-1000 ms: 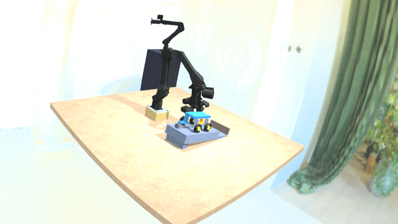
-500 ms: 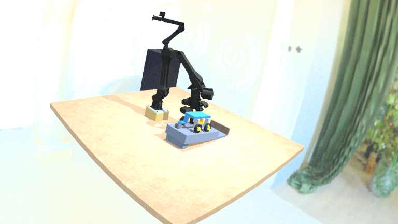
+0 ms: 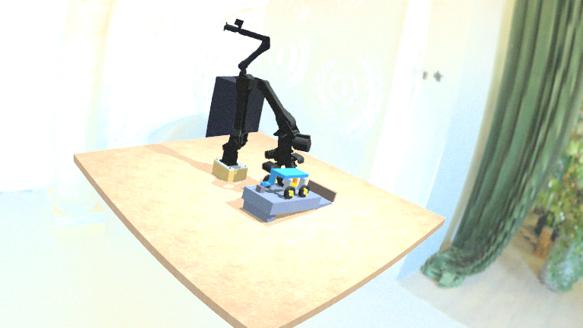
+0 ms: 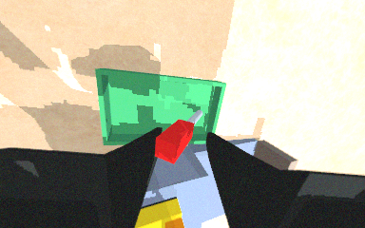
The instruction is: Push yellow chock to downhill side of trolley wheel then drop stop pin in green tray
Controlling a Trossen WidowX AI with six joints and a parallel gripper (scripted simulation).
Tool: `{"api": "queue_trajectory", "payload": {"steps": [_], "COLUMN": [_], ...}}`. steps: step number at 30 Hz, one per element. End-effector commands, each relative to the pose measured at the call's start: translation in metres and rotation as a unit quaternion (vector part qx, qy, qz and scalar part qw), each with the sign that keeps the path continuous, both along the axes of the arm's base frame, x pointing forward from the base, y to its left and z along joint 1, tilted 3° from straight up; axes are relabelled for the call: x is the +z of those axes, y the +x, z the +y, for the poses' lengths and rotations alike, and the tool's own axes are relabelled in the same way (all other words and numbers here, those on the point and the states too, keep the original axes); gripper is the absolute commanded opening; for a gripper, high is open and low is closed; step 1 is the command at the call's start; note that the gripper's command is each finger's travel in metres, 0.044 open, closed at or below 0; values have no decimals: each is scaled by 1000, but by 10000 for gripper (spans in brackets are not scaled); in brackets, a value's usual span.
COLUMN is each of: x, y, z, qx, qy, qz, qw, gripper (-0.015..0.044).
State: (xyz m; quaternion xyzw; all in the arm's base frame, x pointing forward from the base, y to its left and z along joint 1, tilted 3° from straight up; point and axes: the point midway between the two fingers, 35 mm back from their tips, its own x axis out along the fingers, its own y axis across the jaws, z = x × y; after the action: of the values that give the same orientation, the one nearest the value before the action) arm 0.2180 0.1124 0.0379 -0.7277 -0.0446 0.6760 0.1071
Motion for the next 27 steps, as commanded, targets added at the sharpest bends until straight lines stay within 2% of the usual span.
{"api": "queue_trajectory", "payload": {"steps": [1,27], "x": [-2,-8], "y": [-1,-1], "z": [-2,-12], "qx": [2,2], "qy": [1,0], "qz": [2,2], "qw": [1000,1000], "gripper": [190,190]}}
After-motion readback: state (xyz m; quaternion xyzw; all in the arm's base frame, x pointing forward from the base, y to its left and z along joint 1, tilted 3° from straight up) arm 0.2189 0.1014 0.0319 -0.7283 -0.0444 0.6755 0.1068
